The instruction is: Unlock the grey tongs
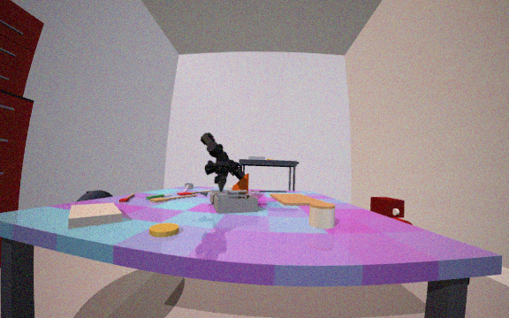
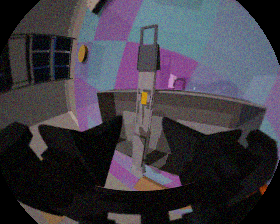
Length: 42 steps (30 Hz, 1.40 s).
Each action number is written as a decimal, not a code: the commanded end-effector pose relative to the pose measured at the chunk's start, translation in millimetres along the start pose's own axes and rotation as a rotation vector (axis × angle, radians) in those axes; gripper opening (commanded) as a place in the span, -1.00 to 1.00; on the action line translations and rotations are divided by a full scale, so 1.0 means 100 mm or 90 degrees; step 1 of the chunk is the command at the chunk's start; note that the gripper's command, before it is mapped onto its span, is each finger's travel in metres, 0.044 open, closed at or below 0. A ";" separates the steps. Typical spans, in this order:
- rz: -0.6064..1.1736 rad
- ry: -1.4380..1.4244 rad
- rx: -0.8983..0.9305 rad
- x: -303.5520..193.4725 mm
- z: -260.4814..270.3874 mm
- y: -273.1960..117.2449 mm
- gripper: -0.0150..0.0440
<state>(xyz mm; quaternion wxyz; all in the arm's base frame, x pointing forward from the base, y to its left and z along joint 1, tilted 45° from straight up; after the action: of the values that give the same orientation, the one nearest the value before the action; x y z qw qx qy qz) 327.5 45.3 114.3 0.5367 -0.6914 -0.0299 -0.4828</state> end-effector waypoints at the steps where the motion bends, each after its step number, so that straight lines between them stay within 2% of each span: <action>1: 0.001 -0.001 0.000 0.01 0.01 0.08 0.39; 33: -0.001 -0.002 0.000 -0.01 -0.02 0.57 0.39; 39: -0.002 0.000 -0.001 -0.01 -0.02 0.53 -0.14; 42: -0.002 0.000 -0.001 -0.01 -0.02 0.53 -0.21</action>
<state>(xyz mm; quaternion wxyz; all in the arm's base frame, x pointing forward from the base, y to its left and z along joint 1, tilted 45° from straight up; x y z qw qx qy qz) 355.1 21.6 75.2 0.5356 -0.6919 -0.0309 -0.4831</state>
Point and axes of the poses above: the point midway between the two fingers, 35 mm back from their tips, its own y axis out along the fingers, its own z axis across the jaws, x = y × z, the point moved 10 cm from there along -y, back along the fingers, and after that the axes turned 12 degrees about -y, right-handed, at the moved point
